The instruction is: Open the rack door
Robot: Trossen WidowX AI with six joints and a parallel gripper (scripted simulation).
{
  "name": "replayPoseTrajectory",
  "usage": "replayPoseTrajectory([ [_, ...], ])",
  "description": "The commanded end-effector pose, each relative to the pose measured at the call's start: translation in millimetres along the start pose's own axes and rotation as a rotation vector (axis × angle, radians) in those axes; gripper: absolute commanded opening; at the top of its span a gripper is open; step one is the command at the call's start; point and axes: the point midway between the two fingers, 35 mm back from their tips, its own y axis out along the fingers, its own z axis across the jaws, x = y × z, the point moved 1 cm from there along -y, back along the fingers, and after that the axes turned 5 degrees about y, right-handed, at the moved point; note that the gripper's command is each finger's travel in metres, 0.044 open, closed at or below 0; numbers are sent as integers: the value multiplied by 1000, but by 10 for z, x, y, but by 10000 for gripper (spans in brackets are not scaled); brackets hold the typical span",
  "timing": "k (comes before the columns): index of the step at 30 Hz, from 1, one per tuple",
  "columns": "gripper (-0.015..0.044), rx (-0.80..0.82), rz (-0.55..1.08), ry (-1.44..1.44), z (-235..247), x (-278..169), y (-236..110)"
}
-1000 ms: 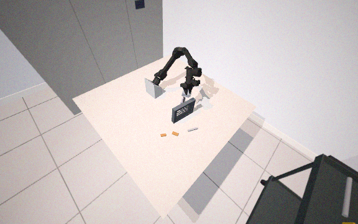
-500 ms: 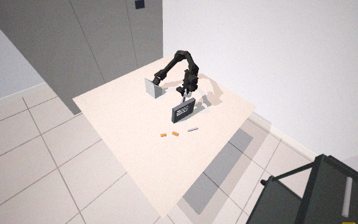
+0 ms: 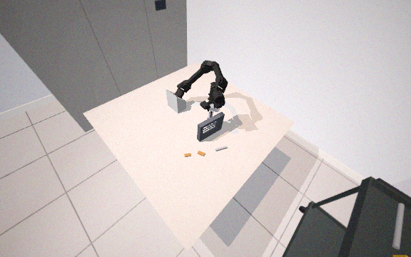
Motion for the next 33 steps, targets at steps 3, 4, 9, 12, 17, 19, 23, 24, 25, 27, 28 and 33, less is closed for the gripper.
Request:
replayPoseTrajectory([
  [3, 285, 7, 5, 0, 11, 7, 106],
  [4, 285, 7, 5, 0, 11, 9, 122],
  [9, 285, 6, 5, 0, 12, 13, 204],
  [12, 285, 7, 5, 0, 13, 15, 253],
  [17, 285, 7, 5, 0, 14, 16, 335],
  [19, 285, 7, 5, 0, 15, 15, 367],
  [23, 285, 7, 5, 0, 16, 13, 432],
  [24, 285, 7, 5, 0, 16, 12, 448],
  [25, 285, 8, 5, 0, 17, 12, 465],
  [27, 285, 8, 5, 0, 17, 10, 497],
  [28, 285, 8, 5, 0, 18, 8, 513],
  [33, 285, 9, 5, -1, 20, 1, 594],
])
